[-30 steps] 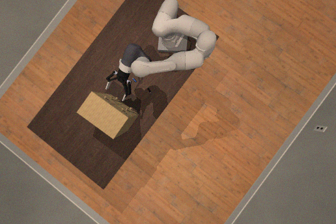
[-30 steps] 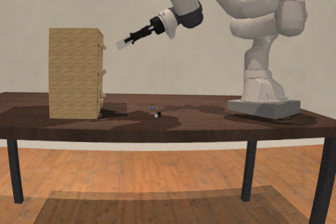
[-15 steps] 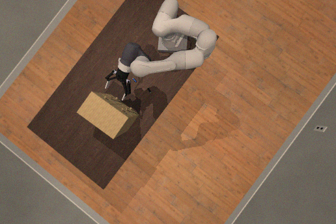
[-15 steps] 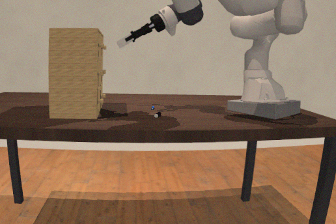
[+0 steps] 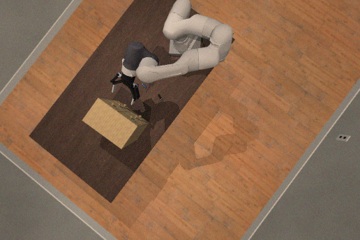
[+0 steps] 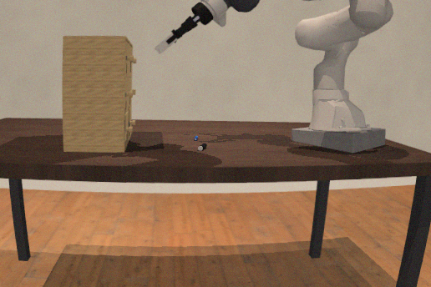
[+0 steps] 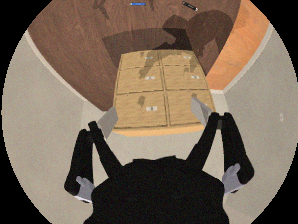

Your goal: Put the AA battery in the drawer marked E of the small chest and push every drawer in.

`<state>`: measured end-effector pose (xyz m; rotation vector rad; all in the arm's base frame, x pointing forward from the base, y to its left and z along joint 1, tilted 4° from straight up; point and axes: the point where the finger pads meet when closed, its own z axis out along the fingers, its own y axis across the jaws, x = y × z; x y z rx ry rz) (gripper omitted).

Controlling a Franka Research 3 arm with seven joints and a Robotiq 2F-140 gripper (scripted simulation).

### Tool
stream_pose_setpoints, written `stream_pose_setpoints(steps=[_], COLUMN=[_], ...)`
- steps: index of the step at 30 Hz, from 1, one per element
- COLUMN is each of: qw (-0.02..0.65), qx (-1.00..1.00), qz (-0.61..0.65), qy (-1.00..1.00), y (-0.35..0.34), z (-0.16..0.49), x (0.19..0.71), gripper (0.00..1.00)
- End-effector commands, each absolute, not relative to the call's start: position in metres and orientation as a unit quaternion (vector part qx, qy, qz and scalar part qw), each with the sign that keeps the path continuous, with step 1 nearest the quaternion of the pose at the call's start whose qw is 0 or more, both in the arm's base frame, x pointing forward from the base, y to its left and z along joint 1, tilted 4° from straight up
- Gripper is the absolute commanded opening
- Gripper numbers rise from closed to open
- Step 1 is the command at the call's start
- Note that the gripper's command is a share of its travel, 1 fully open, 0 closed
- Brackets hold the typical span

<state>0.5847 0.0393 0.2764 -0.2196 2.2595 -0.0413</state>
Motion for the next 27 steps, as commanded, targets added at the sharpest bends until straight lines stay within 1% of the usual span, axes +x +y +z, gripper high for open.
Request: stream_pose_setpoints(steps=[1, 7, 9, 13, 18, 24, 27], qw=[0.359, 0.257, 0.257, 0.185, 0.115, 0.058, 0.051], qx=[-0.064, -0.063, -0.063, -0.062, -0.06, -0.059, -0.059], qz=[-0.008, -0.014, -0.014, -0.019, -0.023, -0.027, -0.027], qy=[0.931, 0.964, 0.964, 0.981, 0.991, 0.996, 0.997], y=[0.04, 0.039, 0.039, 0.038, 0.037, 0.037, 0.037], z=[0.275, 0.295, 0.295, 0.309, 0.322, 0.332, 0.334], x=[0.572, 0.551, 0.551, 0.536, 0.521, 0.51, 0.508], gripper=[1.0, 1.0, 1.0, 1.0, 1.0, 1.0, 1.0])
